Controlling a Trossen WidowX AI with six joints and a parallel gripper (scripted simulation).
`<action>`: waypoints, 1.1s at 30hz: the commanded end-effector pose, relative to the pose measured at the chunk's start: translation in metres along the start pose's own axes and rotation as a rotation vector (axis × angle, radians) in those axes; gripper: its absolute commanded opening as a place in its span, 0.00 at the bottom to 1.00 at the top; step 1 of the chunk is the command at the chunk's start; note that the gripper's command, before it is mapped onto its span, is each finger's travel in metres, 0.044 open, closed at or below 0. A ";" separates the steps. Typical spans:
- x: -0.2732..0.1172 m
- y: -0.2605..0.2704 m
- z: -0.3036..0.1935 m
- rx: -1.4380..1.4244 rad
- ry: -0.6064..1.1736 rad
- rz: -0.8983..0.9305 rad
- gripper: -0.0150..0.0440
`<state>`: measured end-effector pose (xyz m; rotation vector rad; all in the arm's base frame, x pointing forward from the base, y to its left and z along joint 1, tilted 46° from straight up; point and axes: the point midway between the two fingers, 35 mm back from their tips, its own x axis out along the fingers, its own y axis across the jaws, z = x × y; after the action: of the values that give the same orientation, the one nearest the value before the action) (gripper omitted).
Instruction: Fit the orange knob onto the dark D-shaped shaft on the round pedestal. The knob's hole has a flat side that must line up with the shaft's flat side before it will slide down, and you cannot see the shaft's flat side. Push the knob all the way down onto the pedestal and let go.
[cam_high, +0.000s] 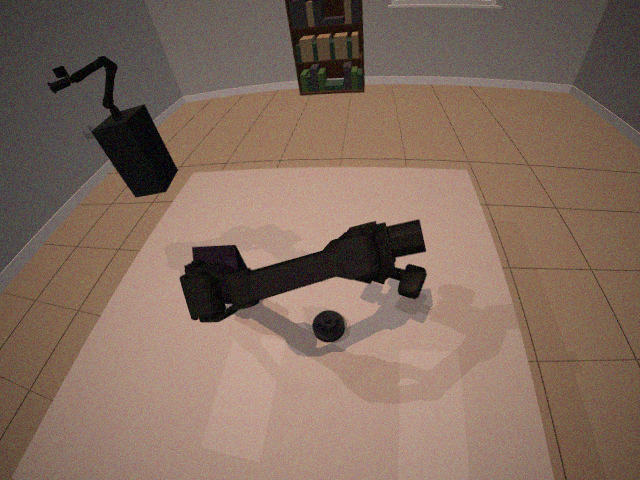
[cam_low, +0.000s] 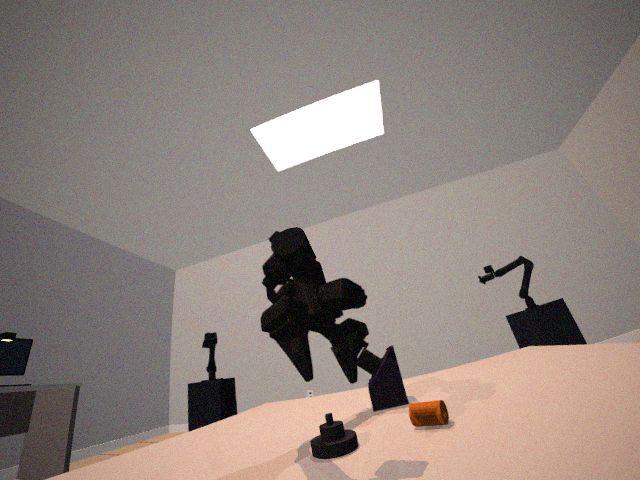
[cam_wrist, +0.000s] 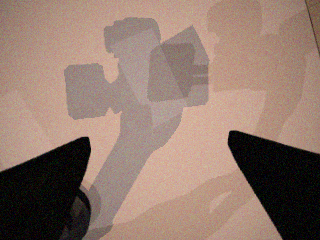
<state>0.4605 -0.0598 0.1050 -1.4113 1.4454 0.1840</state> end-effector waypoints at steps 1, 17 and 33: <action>-0.016 0.059 0.039 -0.014 0.040 0.101 1.00; -0.084 0.205 0.070 -0.054 0.371 0.118 1.00; 0.010 0.221 0.049 0.007 0.411 0.217 1.00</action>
<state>0.3168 0.0464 -0.0269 -1.3451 1.9233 0.0189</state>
